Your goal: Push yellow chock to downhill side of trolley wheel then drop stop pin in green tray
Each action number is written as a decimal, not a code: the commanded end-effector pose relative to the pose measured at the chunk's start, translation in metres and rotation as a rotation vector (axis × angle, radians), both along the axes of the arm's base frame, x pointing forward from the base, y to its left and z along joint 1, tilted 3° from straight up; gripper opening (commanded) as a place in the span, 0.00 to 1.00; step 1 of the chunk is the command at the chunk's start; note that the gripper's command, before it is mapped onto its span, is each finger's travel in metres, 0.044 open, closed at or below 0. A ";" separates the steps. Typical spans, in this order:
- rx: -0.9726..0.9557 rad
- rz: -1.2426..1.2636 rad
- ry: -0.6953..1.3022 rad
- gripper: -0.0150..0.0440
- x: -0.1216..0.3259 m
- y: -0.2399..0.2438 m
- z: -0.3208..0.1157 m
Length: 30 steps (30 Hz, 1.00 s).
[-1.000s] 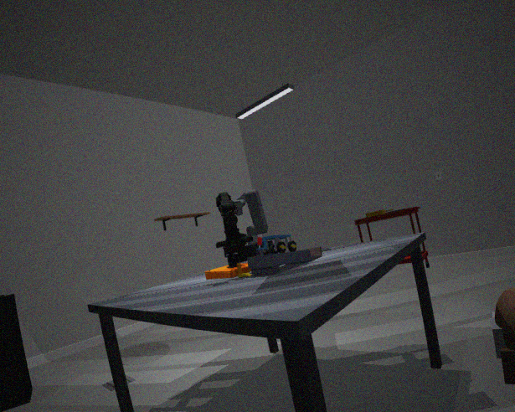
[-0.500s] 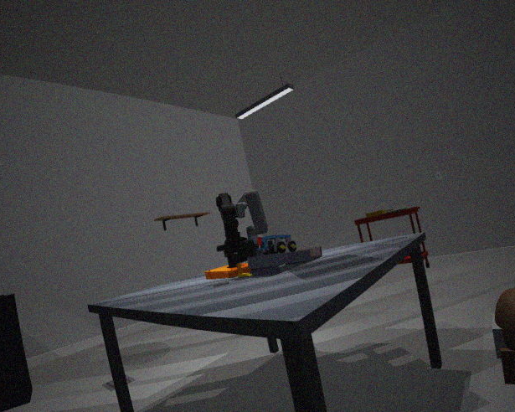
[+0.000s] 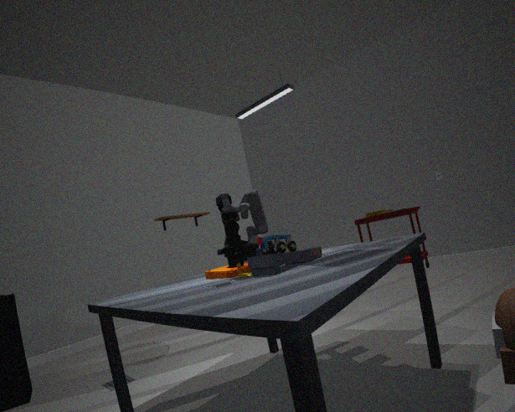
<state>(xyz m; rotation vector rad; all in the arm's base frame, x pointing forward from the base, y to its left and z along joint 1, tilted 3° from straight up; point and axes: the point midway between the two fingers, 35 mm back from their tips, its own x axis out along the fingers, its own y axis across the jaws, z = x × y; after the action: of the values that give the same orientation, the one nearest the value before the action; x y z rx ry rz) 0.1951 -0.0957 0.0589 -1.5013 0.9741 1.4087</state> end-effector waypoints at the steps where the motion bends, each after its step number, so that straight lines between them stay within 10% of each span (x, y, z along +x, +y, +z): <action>1: 0.005 -0.004 0.002 0.58 0.000 0.001 -0.006; 15: 0.005 -0.004 0.002 0.58 0.001 0.001 -0.024; 20: 0.001 0.000 0.002 0.35 0.001 0.001 -0.021; 30: 0.002 -0.001 0.002 0.25 0.001 0.000 -0.015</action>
<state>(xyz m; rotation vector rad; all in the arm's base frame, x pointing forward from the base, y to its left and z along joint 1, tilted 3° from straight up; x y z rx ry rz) 0.1952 -0.0948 0.0384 -1.4955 0.9748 1.4142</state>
